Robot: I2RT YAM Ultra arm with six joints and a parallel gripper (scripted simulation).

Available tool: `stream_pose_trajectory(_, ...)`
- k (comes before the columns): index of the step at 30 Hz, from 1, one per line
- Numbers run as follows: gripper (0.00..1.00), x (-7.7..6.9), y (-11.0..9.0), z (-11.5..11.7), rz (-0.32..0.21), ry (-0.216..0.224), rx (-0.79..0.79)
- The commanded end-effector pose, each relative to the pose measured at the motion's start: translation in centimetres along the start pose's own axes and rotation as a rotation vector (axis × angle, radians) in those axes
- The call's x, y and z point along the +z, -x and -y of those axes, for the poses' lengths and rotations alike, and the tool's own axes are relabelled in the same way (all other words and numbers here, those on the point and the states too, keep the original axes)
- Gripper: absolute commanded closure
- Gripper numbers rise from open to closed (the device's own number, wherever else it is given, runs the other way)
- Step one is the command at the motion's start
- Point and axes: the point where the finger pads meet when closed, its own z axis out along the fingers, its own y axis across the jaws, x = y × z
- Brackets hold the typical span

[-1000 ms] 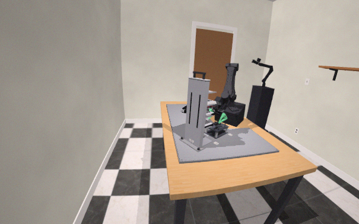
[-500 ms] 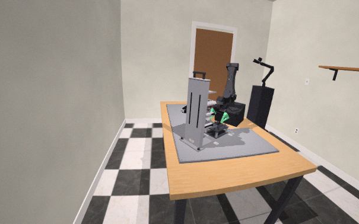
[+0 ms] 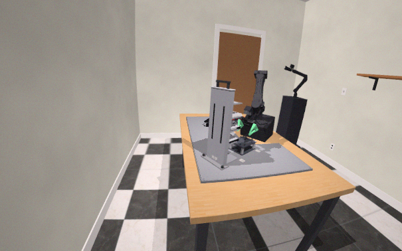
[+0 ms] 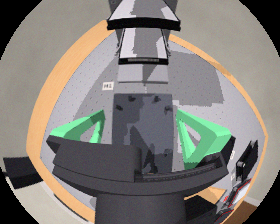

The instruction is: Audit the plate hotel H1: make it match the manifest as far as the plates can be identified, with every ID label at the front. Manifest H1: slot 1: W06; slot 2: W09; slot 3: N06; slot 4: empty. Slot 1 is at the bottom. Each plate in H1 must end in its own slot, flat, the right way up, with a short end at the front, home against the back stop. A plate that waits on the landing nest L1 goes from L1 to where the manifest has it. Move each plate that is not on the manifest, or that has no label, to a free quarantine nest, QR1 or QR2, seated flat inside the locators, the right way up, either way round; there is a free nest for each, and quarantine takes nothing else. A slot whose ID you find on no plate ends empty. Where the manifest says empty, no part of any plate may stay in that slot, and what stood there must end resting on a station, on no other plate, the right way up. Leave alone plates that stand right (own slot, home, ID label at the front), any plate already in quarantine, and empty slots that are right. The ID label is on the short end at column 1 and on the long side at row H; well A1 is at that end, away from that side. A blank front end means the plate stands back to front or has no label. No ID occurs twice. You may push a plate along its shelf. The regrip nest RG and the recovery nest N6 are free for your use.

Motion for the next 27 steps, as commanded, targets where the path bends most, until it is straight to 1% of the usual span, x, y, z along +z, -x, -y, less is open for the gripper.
stream_pose_trajectory(1, 0.0, -0.9, -0.6, 0.4, -0.011, -0.015, -0.001)
stream_pose_trajectory(6, 0.0, -1.7, -0.6, 0.4, -0.011, -0.015, -0.002)
stream_pose_trajectory(8, 0.0, -1.7, -0.6, 0.4, -0.011, -0.015, -0.002)
stream_pose_trajectory(9, 0.0, -1.8, 0.3, 0.3, 0.007, -0.015, 0.009)
stream_pose_trajectory(11, 0.0, -2.2, -0.7, 0.4, -0.011, -0.015, -0.002)
stream_pose_trajectory(18, 0.0, -3.3, -0.5, 0.3, -0.006, -0.014, 0.0)
stream_pose_trajectory(21, 0.0, -3.8, -0.8, 0.4, -0.011, -0.015, -0.002)
stream_pose_trajectory(23, 0.0, -4.1, -0.5, 0.3, -0.006, -0.014, 0.0)
stream_pose_trajectory(25, 0.0, -4.1, -0.5, 0.3, -0.006, -0.014, 0.0)
stream_pose_trajectory(27, 0.0, -4.4, -0.8, 0.4, -0.011, -0.015, -0.002)
